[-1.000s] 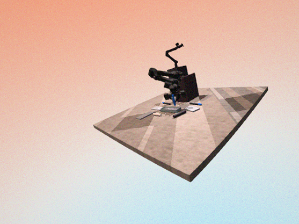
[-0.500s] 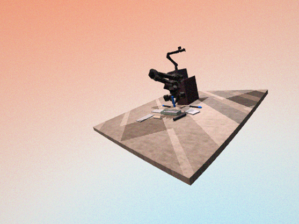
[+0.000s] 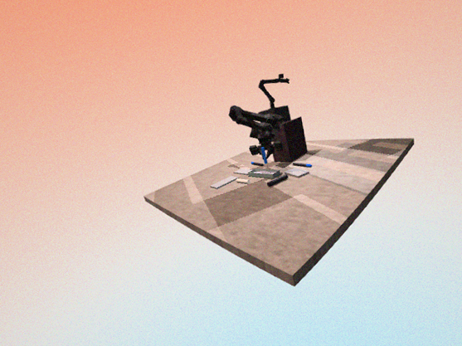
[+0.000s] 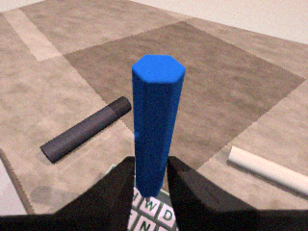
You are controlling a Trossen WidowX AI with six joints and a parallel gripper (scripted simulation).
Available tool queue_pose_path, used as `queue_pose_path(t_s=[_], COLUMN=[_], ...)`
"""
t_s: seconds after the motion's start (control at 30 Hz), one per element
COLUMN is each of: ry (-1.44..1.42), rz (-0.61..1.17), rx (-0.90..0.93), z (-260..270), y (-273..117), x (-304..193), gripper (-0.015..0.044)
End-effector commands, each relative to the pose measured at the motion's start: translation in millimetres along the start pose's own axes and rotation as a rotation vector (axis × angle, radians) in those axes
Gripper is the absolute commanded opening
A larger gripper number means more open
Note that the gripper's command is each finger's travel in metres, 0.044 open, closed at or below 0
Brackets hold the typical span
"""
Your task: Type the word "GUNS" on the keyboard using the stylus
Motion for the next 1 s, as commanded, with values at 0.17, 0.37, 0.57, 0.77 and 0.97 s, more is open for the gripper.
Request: queue_pose_path(t_s=[0.17, 0.37, 0.57, 0.77, 0.97], ry=[-0.005, -0.005, -0.005, -0.005, -0.005], rz=[0.001, 0.001, 0.001, 0.001, 0.002], rx=[0.012, 0.012, 0.012, 0.011, 0.013], z=[-0.6, -0.5, 0.5, 0.6, -1.0], y=[-6.6, -4.5, 1.7, 2.4, 5.0], x=[-2.9, -6.6, -19.2, -20.7, -21.8], gripper=[0.0000, 0.0000, 0.0000, 0.0000, 0.0081])
Point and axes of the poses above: the point midway between the two fingers, 35 mm back from their tips, its own y axis out along the fingers, its own z axis across the jaws, x = y × z, the point moved 4 cm from there along -y, back along the fingers, and after that the axes turned 1 degree about -y, right-handed, at the moved point
